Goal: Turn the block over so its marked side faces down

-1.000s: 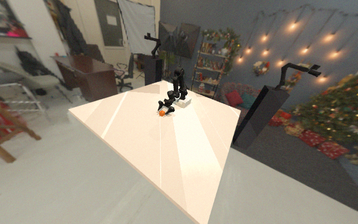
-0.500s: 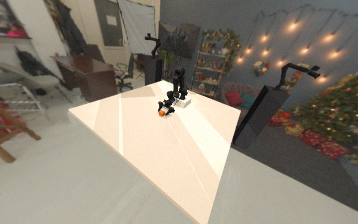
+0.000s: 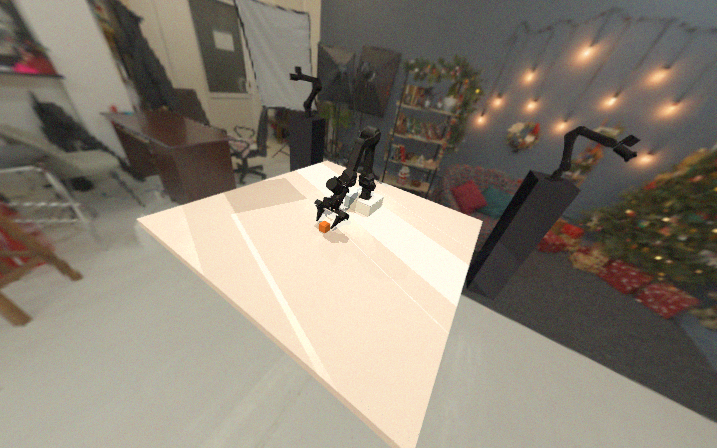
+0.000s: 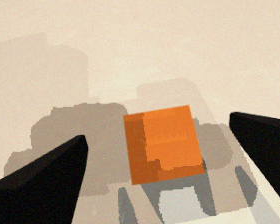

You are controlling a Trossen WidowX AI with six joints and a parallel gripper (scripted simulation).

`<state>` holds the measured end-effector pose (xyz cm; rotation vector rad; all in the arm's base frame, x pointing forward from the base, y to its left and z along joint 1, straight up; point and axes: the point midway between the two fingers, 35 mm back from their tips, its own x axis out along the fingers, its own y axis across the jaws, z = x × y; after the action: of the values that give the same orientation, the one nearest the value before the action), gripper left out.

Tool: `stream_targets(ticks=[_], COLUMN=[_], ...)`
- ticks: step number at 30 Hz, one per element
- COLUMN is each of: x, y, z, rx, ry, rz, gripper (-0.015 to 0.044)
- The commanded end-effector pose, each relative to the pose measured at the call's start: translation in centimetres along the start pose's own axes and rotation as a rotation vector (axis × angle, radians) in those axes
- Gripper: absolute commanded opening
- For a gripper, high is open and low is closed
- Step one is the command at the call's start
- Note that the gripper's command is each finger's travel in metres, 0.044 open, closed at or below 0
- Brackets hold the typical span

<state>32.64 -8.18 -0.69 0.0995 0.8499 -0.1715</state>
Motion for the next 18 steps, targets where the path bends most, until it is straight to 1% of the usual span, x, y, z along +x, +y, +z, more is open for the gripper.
stream_targets(ticks=[1,12,18], x=[-6.1,-6.1,-5.4], y=[0.2,0.2,0.1], z=[2.0,2.1,3.9], rx=[-0.018,-0.017,-0.013], ry=[0.173,0.179,0.363], rz=[-0.009,-0.009,-0.009], gripper=[0.0440,0.0440,0.0440])
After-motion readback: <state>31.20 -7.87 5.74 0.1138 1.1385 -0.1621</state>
